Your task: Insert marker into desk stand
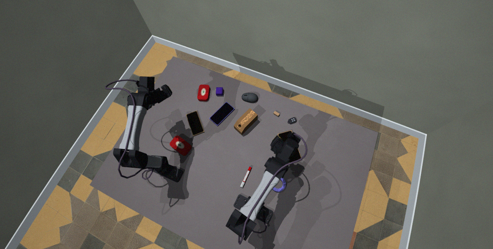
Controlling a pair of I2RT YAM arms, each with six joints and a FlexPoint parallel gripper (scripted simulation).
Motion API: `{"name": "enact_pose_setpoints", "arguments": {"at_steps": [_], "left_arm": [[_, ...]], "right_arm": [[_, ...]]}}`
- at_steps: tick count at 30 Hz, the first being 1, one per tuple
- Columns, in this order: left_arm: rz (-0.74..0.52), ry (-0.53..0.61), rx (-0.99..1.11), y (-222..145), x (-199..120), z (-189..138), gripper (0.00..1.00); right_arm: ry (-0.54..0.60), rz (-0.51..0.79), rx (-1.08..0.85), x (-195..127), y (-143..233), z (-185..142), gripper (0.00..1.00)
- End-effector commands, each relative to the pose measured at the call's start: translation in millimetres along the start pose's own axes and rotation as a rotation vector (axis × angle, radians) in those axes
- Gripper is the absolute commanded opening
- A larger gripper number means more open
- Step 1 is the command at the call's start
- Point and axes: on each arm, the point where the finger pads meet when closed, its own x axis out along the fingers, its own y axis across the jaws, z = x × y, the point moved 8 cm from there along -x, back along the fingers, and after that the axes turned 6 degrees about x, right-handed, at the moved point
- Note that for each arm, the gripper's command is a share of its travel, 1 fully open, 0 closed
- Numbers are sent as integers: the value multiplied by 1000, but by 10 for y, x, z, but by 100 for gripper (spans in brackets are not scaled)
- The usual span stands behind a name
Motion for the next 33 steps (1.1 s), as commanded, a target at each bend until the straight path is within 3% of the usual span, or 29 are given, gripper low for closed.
{"name": "enact_pose_setpoints", "arguments": {"at_steps": [1, 9, 23, 25, 33], "left_arm": [[-112, -139, 67, -145, -133, 111, 100], [-188, -240, 151, -278, -189, 142, 100], [-365, -500, 359, -612, -388, 135, 100], [-365, -500, 359, -612, -388, 135, 100], [-466, -690, 479, -788, -587, 97, 100]], "right_arm": [[52, -25, 53, -3, 88, -195, 50], [126, -28, 58, 26, 285, -466, 50], [339, -116, 29, 57, 493, -1351, 50], [339, -116, 29, 57, 493, -1351, 50], [421, -196, -30, -24, 492, -1851, 50]]}}
